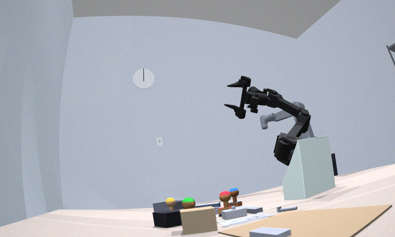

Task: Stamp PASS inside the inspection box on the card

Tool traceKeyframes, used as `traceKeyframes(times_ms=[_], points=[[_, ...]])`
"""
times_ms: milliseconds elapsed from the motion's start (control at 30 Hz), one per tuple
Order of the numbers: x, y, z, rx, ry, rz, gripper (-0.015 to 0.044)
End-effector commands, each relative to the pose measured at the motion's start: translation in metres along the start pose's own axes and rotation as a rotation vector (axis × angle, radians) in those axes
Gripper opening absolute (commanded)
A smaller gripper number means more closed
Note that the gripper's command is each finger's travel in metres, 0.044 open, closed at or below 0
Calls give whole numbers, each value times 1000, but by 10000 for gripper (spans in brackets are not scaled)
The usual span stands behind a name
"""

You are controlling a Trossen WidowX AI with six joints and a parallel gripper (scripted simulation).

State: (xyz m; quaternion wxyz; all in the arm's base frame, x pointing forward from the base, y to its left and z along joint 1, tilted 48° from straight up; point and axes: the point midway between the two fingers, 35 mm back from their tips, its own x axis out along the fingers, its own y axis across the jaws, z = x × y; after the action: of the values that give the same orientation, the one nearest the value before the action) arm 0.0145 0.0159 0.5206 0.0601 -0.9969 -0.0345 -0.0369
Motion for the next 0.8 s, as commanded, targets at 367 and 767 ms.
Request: traceKeyframes(times_ms=[367, 767], points=[[143, 24, 47, 657, -333, 187, 221], [262, 30, 141, 1145, -519, 617, 221]])
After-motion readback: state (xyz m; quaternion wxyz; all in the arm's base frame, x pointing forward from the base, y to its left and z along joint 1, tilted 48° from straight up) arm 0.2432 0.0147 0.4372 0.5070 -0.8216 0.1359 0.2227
